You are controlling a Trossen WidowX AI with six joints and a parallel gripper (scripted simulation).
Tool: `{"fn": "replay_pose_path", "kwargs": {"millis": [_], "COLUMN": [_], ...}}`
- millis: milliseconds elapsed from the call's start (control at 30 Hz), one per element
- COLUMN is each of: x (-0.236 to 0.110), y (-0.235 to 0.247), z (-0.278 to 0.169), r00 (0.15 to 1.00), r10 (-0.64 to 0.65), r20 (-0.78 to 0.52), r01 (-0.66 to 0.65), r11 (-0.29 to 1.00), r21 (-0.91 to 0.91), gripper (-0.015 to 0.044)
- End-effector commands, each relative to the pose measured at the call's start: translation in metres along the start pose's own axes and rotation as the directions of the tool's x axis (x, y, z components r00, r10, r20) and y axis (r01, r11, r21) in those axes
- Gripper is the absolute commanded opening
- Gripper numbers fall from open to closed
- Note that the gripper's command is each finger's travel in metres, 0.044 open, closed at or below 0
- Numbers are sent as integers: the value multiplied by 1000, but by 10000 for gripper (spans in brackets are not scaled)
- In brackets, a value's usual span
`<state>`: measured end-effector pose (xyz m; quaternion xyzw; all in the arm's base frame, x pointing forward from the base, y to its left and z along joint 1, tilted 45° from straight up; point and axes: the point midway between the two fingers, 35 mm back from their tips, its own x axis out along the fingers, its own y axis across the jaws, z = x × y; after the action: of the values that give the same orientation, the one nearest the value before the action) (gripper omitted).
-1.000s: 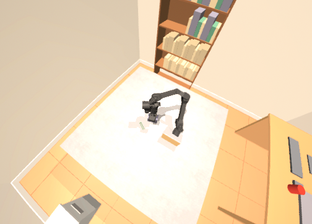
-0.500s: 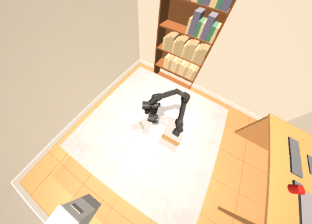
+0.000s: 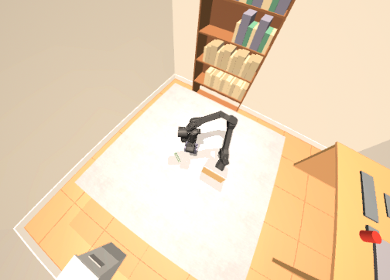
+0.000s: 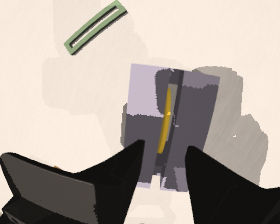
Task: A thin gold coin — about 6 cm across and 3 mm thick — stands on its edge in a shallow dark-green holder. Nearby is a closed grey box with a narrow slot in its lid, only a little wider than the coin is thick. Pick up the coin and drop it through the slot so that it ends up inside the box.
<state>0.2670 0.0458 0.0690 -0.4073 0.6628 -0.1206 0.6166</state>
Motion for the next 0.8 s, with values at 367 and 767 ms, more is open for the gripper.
{"fn": "replay_pose_path", "kwargs": {"millis": [367,767], "x": [-17,-60], "y": [0,0], "z": [0,-5], "r00": [1000,1000], "r10": [0,-7], "r20": [0,-9], "r01": [0,7], "r11": [1000,1000], "r21": [0,-6], "gripper": [318,440]}}
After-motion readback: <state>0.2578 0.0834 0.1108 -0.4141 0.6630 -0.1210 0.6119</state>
